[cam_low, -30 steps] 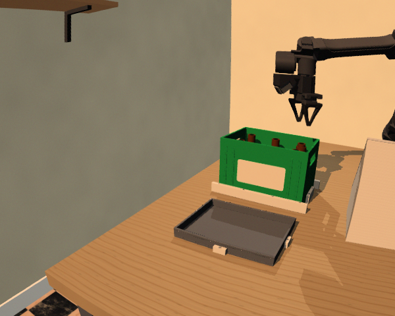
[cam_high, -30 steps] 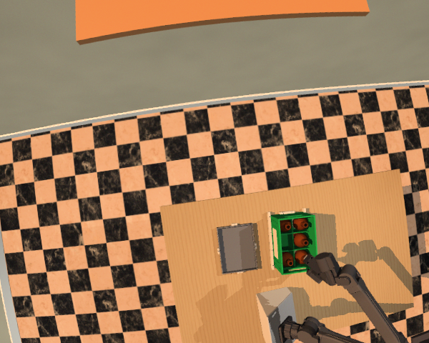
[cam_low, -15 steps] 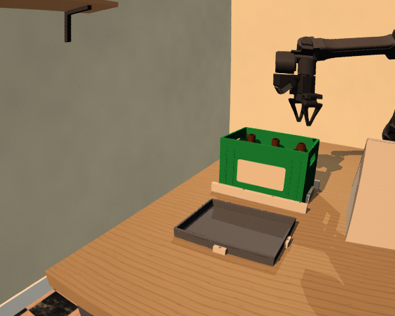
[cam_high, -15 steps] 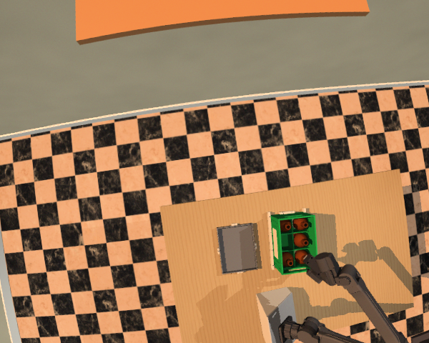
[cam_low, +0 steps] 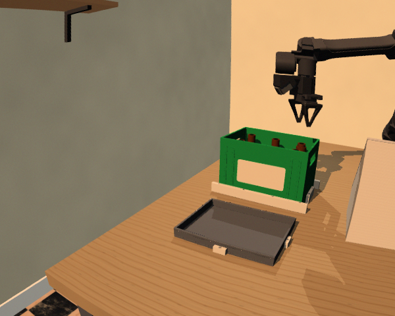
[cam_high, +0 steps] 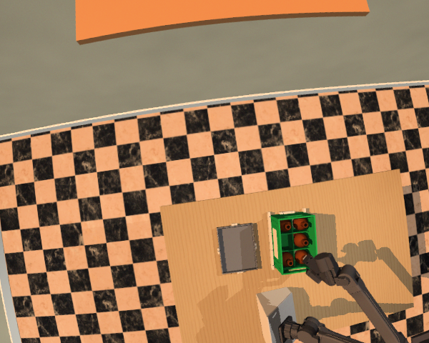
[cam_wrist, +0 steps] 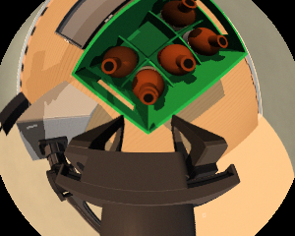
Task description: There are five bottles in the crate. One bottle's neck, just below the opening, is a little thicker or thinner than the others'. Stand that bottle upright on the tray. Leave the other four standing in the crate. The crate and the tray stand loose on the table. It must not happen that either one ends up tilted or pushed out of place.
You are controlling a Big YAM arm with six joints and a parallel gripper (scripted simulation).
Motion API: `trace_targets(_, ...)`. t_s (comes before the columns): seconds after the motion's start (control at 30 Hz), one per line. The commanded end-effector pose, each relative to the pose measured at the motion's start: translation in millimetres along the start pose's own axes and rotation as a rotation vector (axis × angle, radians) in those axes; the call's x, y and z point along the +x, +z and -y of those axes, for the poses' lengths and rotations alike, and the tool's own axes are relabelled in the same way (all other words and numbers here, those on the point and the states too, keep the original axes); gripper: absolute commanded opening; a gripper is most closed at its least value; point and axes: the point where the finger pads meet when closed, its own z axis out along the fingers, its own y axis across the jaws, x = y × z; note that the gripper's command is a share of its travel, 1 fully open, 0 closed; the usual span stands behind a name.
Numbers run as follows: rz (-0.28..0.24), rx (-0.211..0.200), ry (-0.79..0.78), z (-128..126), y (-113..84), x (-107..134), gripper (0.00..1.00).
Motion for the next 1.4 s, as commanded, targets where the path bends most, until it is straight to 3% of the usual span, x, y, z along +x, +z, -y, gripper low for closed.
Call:
trace_targets(0.0, -0.002, -0.005, 0.008, 5.3, 5.5, -1.4, 0.61)
trace_targets(0.9, -0.011, -0.007, -0.001, 2.0, 36.6, 0.1, 0.61)
trace_targets(0.93, 0.014, 0.009, 0.030, 19.1, 27.4, -6.5, 0.61)
trace_targets(1.07, -0.012, -0.007, -0.001, 1.6, 42.0, 0.3, 0.61)
trace_targets(1.37, -0.008, -0.005, 0.004, 4.4, 45.7, -0.8, 0.61)
